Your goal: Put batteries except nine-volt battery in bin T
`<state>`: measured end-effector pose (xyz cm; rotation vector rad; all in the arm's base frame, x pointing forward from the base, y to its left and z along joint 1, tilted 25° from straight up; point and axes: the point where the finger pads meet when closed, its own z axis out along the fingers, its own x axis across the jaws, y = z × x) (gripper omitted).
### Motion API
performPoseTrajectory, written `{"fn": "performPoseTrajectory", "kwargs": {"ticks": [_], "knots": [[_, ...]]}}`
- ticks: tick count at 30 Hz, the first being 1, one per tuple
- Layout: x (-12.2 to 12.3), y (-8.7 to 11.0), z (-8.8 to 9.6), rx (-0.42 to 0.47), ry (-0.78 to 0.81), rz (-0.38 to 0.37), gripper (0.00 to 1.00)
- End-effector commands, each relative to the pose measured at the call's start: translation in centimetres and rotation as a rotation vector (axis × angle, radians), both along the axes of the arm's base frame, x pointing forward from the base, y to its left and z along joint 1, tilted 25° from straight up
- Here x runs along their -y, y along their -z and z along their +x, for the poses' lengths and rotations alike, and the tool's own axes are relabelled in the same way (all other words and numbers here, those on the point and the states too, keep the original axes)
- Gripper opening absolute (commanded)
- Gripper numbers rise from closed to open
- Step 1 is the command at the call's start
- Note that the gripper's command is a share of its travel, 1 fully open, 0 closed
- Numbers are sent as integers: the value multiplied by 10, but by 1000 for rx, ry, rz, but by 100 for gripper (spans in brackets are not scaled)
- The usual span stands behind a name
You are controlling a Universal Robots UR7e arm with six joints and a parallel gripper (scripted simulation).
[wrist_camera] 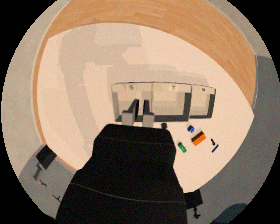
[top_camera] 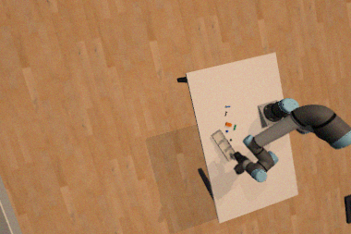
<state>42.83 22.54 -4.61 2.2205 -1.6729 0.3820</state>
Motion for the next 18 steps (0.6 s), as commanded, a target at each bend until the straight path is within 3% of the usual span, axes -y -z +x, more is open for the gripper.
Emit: {"fn": "performPoseTrajectory", "kwargs": {"ticks": [1,10,18], "knots": [[-21,9,-8,1,0,0,31],[-21,9,-8,1,0,0,31],[-12,29,-8,1,0,0,31]]}}
